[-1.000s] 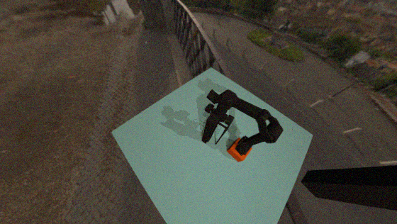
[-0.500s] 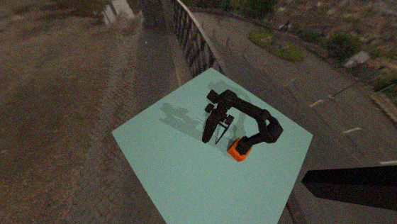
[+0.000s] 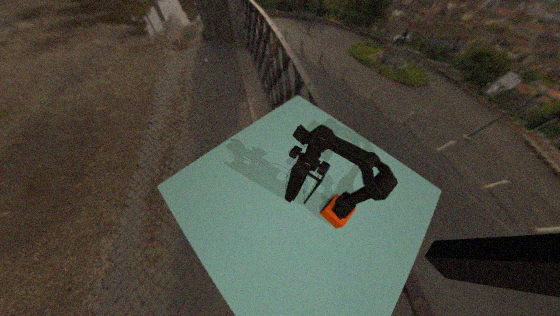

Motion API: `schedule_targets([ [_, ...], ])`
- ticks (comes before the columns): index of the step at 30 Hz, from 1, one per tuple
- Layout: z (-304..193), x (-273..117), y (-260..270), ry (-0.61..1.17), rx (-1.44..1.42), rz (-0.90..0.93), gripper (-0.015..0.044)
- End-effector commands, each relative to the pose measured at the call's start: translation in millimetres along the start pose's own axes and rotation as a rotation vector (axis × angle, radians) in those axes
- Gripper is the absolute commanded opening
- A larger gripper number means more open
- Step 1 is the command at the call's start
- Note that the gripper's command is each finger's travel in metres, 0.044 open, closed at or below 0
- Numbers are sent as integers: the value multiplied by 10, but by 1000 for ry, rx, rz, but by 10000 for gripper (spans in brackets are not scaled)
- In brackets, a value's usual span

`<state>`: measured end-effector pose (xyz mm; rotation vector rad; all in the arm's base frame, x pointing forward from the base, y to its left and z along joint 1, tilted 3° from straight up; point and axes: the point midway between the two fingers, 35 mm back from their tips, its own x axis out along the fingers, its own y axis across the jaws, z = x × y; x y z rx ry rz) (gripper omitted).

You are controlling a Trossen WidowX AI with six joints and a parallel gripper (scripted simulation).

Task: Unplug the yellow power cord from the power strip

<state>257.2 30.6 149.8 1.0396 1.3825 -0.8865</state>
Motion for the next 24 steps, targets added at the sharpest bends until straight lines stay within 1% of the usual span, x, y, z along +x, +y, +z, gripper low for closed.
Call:
schedule_targets([
  [1,243,-50,-3,-59,21,6,0],
  [18,508,-99,-40,-63,23,6,0],
  [24,385,-47,-60,-64,24,6,158],
])
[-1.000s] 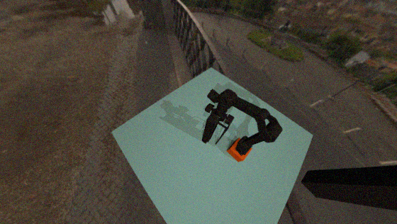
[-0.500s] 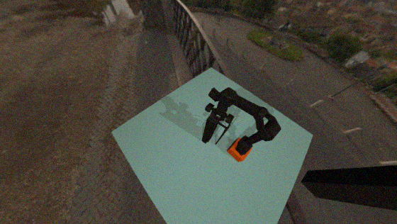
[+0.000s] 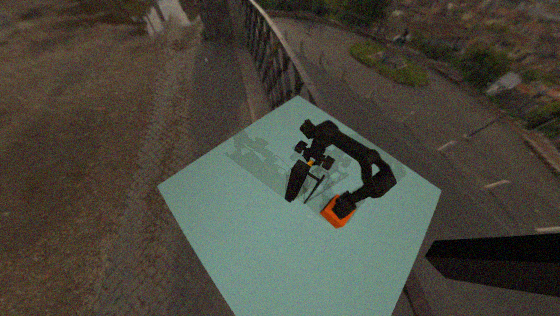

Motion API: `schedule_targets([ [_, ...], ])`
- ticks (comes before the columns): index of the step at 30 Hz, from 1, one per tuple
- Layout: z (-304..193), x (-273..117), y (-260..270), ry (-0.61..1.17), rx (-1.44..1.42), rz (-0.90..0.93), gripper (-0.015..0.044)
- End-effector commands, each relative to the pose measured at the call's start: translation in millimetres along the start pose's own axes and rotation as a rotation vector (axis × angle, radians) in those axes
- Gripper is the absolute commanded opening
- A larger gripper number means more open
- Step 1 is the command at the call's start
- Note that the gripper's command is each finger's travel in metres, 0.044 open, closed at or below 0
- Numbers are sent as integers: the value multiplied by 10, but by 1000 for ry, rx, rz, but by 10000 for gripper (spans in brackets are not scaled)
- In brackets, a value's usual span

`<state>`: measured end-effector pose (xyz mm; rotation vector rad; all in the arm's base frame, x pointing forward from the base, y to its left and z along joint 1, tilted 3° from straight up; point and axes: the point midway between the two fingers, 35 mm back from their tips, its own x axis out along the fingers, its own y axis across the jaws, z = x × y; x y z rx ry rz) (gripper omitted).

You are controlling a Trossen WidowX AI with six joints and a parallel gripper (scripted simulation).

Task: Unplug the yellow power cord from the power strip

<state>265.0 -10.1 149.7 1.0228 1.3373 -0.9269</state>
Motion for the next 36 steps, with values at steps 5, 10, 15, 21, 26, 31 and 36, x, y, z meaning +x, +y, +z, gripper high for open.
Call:
schedule_targets([
  [5,-23,-12,-1,-13,4,11,289],
  [10,107,-43,10,-14,4,11,420],
  [15,553,-139,-4,-18,4,11,440],
  [21,577,-144,-7,-18,4,11,440],
  [26,577,-144,-7,-18,4,11,440],
  [31,577,-144,-7,-18,4,11,440],
  [36,577,-144,-7,-18,4,11,440],
])
